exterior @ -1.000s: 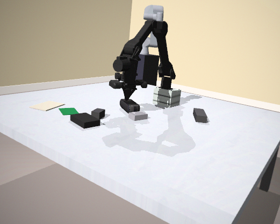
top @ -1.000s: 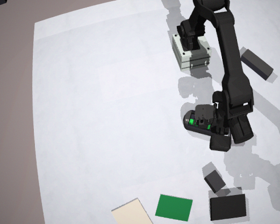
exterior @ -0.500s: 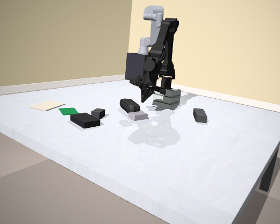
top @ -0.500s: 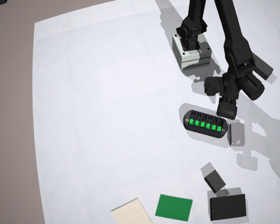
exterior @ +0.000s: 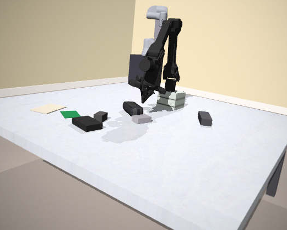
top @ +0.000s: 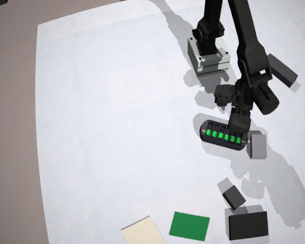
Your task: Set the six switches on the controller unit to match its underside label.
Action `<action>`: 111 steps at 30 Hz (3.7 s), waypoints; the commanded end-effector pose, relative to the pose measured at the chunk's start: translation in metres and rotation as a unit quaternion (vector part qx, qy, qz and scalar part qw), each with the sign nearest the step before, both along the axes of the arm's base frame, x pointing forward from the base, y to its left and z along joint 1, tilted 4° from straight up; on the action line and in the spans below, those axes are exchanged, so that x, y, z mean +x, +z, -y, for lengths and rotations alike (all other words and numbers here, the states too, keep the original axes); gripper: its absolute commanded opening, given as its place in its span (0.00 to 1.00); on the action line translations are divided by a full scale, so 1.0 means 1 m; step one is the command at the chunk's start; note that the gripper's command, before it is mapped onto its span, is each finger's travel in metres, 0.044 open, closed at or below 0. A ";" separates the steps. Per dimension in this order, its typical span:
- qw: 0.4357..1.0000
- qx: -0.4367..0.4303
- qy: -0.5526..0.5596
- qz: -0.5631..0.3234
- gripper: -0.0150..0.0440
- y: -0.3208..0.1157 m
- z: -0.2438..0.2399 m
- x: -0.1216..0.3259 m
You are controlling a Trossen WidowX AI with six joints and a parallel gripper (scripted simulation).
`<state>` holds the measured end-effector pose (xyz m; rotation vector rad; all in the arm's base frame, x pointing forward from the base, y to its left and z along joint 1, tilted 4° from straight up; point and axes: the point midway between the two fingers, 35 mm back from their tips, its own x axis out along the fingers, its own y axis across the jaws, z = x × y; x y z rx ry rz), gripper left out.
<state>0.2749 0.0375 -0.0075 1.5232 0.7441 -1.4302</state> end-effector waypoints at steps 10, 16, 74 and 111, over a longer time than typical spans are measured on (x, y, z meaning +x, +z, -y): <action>0.994 0.061 -0.012 -0.089 0.25 0.025 0.088 -0.006; 0.994 0.060 -0.012 -0.089 0.25 0.021 0.088 -0.005; 0.994 0.057 -0.012 -0.089 0.25 0.024 0.069 0.005; 0.994 0.057 -0.012 -0.089 0.25 -0.021 0.071 0.004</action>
